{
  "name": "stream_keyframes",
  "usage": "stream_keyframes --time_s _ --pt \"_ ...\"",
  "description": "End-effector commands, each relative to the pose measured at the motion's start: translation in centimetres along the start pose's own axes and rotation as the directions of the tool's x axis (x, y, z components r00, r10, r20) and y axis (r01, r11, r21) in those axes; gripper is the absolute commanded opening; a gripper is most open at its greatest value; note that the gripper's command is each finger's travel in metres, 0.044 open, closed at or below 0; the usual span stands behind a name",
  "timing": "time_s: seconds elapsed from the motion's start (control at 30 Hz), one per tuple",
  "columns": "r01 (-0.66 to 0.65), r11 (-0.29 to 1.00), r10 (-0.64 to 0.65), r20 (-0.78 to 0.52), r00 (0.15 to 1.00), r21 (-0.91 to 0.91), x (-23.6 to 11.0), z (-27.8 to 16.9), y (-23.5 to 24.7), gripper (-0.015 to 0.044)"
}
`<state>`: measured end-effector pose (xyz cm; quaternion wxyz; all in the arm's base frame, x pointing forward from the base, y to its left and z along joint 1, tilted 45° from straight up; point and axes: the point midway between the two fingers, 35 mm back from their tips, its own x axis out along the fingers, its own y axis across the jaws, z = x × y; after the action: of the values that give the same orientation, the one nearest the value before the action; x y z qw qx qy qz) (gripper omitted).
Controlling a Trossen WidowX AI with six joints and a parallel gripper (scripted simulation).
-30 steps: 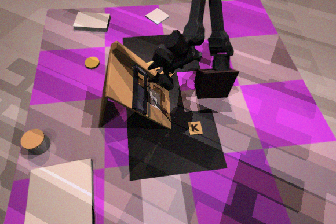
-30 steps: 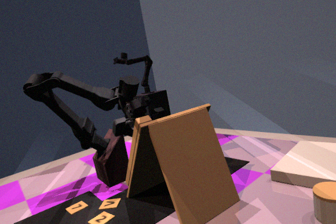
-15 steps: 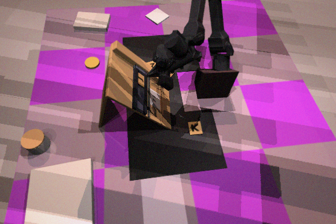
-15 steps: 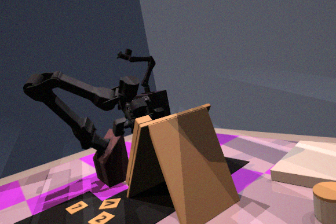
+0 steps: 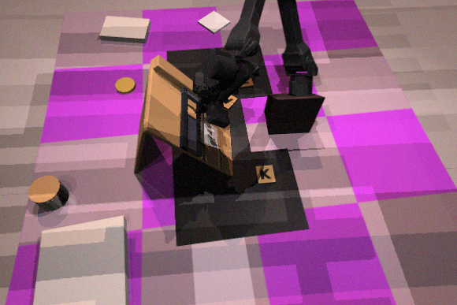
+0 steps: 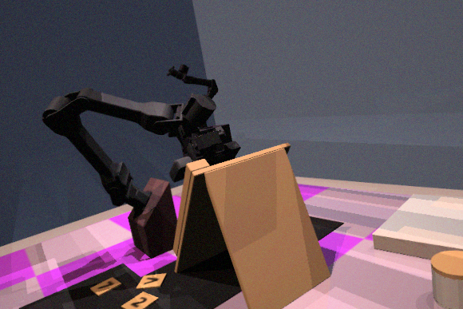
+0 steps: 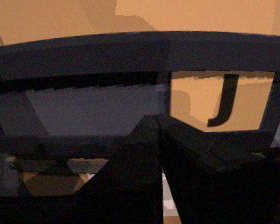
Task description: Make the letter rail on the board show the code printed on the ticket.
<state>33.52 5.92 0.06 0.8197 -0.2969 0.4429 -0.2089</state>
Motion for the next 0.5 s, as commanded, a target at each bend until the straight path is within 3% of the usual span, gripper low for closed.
stream_keyframes --time_s 0.0,0.27,0.47 --pt "-0.012 1.000 0.012 -0.149 0.989 0.004 0.50 0.48 0.77 0.0000" --pt "0.069 0.996 -0.037 -0.418 0.908 0.061 0.50 0.73 0.36 0.0000" --pt "0.090 0.994 -0.049 -0.456 0.889 0.067 0.39 0.74 0.13 0.0000"
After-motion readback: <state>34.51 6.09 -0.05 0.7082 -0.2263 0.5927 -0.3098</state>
